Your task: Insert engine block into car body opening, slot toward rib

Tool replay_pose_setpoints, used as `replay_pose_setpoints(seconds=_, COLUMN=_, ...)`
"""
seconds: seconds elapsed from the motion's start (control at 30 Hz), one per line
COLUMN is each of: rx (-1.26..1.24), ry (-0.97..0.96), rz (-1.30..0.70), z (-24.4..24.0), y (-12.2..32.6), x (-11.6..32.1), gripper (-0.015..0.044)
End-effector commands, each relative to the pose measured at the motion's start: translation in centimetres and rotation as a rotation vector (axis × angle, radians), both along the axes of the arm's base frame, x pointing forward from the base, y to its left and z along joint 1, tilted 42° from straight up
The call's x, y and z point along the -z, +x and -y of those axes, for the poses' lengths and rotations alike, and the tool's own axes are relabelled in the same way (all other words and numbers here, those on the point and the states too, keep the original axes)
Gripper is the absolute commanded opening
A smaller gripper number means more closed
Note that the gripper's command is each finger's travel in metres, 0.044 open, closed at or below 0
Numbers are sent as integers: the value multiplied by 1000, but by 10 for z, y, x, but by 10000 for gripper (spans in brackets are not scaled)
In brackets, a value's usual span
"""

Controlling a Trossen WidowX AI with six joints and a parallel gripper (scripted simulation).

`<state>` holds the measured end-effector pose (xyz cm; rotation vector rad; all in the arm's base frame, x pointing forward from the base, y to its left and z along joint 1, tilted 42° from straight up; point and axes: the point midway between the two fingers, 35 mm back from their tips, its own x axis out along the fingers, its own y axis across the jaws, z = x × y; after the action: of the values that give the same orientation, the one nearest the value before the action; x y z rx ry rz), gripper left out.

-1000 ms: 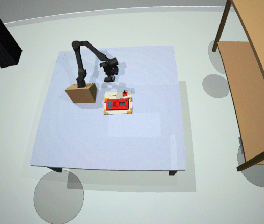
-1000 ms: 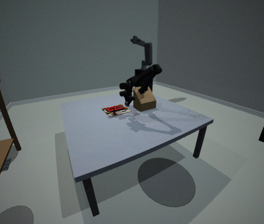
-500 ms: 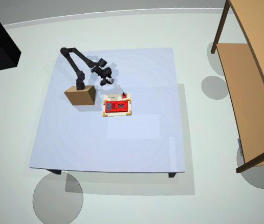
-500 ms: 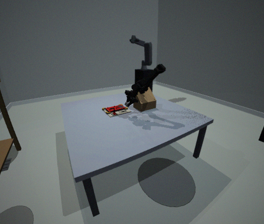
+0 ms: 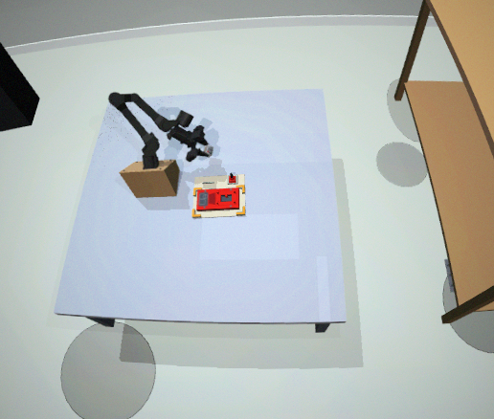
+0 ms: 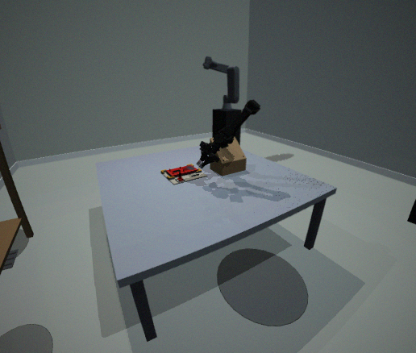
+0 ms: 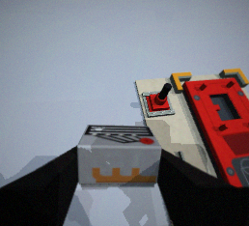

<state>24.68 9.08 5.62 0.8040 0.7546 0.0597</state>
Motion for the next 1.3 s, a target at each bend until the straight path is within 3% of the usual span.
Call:
replay_pose_setpoints(seconds=0.0, rx=40, ry=-15, rz=32, z=-5, y=-2, x=7, gripper=0)
replay_pose_setpoints(seconds=1.27, rx=81, ry=-22, rz=73, z=-52, y=1, x=60, gripper=0)
